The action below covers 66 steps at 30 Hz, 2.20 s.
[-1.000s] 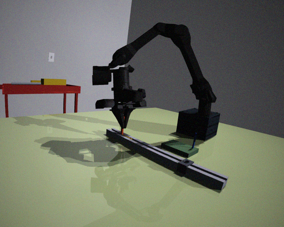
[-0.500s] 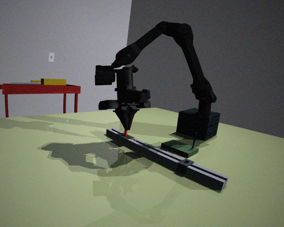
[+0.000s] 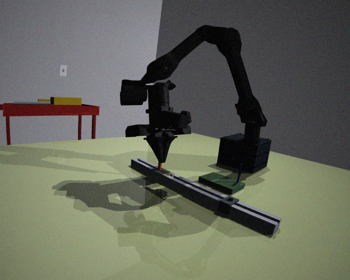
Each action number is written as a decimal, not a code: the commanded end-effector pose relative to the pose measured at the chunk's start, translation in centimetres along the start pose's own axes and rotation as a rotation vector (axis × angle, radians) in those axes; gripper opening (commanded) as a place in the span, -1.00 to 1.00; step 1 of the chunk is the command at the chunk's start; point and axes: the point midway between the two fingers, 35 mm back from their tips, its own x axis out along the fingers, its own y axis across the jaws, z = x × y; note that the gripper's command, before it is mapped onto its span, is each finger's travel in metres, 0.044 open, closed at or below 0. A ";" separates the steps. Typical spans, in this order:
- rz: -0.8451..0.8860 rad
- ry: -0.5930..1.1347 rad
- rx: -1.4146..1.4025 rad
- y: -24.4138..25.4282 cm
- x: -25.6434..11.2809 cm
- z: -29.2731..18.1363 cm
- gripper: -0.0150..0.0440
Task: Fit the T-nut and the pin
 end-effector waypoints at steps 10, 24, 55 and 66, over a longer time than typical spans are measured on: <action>0.004 -0.009 0.002 0.2 0.6 2.0 -1.00; 0.004 -0.011 0.002 0.2 1.1 4.0 -1.00; 0.003 -0.016 0.003 0.2 2.2 8.7 -1.00; 0.003 -0.018 0.003 0.2 2.6 10.5 -1.00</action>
